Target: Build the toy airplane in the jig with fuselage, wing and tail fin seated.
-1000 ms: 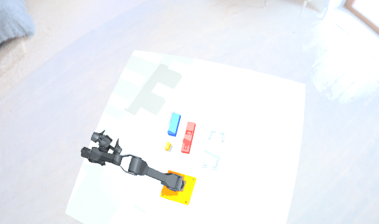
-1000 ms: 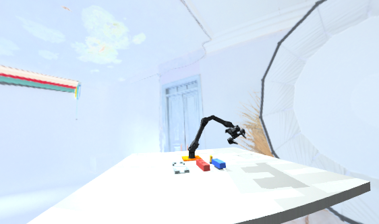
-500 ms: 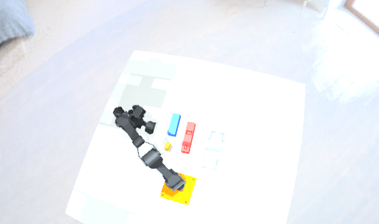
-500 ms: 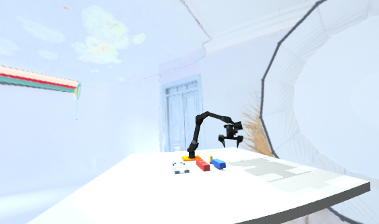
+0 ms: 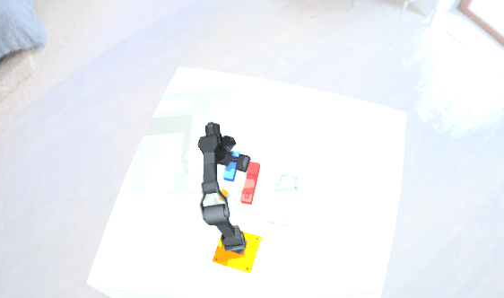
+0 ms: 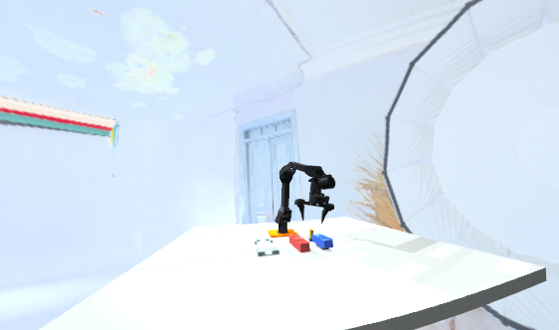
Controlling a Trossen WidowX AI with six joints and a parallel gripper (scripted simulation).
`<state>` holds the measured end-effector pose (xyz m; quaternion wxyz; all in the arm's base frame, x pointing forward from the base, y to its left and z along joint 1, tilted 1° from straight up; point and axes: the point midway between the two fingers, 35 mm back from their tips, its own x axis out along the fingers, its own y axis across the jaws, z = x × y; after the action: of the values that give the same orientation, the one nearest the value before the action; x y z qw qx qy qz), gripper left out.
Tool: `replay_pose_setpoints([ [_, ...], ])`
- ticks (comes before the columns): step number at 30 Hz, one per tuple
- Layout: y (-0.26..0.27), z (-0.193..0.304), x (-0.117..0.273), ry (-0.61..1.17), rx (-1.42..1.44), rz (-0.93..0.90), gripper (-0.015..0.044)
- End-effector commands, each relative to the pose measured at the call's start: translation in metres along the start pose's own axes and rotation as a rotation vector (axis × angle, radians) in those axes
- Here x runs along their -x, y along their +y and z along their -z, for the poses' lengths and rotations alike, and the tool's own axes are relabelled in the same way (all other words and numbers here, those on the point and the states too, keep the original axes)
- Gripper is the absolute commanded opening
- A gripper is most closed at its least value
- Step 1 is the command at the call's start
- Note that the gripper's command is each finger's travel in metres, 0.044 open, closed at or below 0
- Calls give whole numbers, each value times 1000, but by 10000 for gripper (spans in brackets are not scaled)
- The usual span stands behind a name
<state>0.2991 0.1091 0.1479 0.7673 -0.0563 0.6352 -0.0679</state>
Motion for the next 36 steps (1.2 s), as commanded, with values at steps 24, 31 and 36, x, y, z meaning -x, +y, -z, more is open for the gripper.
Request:
replay_pose_setpoints([
  [24,-64,27,-55,153,128,-212,440],
  [31,-61,29,-70,153,128,-212,440],
  [36,-60,29,-74,153,128,-212,440],
])
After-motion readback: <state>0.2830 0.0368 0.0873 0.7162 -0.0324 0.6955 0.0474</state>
